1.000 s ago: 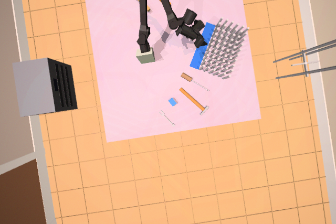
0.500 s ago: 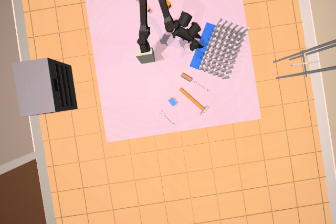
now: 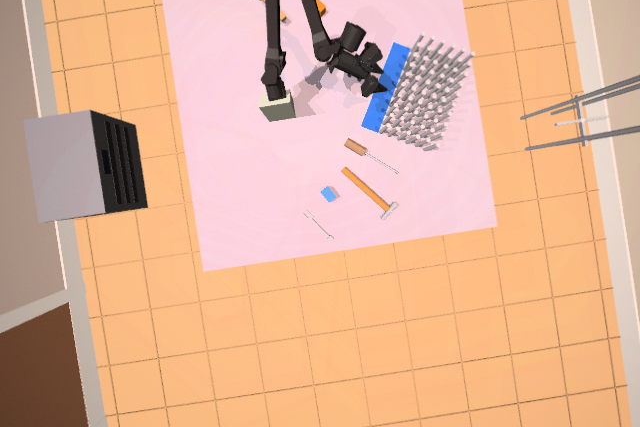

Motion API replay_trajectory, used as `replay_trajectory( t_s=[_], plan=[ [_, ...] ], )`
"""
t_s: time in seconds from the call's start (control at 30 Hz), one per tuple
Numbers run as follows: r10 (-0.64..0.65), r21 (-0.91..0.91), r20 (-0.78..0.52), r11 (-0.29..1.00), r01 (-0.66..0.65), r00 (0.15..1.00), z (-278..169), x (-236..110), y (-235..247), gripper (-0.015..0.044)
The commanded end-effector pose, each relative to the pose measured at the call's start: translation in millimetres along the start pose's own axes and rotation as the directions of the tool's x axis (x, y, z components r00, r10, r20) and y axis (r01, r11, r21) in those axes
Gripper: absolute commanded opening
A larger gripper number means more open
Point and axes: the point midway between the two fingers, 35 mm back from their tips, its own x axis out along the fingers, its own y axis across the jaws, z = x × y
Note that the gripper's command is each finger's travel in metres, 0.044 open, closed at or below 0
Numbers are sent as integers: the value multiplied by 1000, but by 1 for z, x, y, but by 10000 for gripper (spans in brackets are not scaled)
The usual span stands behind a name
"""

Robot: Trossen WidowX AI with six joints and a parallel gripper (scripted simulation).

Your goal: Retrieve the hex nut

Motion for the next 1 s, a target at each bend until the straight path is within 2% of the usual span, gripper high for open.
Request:
replay_trajectory(
  t_s=[0.0,0.27,0.37,0.5,0.67,0.97],
  plan=[
    [-3,2,2,1000,3,1000,0,0,0,440],
    [-3,2,2,1000,3,1000,0,0,0,440],
    [-22,16,-37,1000,22,999,-4,4,-11,440],
    [-80,89,-206,991,100,975,-25,17,-58,440],
    [-71,245,-459,948,203,885,-63,17,-126,440],
    [100,476,-639,830,290,763,-104,-7,-182,440]
  ],
)
